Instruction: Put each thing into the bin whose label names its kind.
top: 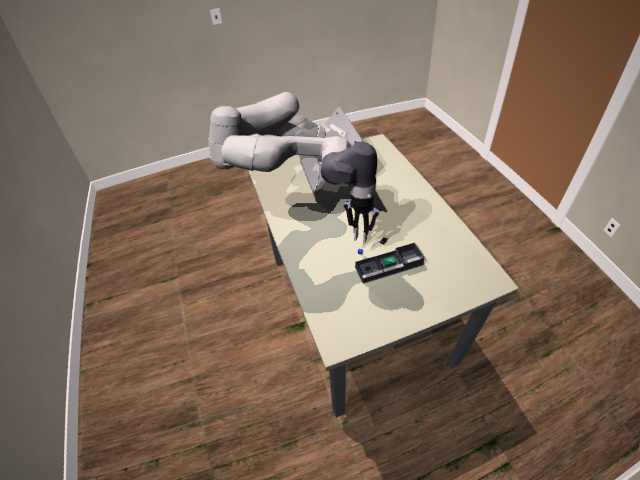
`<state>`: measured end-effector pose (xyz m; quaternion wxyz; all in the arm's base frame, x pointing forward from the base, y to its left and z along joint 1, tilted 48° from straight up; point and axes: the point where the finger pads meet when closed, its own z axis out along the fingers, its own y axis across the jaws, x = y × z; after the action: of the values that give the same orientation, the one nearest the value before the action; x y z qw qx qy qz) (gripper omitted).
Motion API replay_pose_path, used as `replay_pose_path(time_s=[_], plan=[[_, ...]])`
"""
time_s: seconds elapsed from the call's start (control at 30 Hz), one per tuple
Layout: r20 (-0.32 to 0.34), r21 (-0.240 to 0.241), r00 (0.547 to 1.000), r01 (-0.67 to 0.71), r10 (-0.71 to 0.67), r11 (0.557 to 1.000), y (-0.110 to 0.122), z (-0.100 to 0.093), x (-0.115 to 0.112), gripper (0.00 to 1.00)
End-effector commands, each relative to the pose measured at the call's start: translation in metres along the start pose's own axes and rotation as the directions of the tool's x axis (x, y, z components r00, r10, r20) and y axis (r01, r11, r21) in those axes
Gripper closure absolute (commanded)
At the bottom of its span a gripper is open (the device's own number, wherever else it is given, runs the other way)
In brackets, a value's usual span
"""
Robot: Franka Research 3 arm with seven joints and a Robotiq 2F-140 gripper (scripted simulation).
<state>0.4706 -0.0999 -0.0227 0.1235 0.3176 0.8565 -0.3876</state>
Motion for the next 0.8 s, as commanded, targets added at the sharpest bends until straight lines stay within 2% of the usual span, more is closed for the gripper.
replay_pose_path(time_s=[0.0,0.7,0.77], plan=[[-0.005,-0.002,1.0,0.023,-0.023,1.0,0.0005,-0.0002,0.002,0.81],[-0.005,-0.002,1.0,0.023,-0.023,1.0,0.0,-0.0002,0.0021,0.81],[-0.005,-0.002,1.0,0.023,-0.023,1.0,0.0,0.0078,0.0021,0.81]])
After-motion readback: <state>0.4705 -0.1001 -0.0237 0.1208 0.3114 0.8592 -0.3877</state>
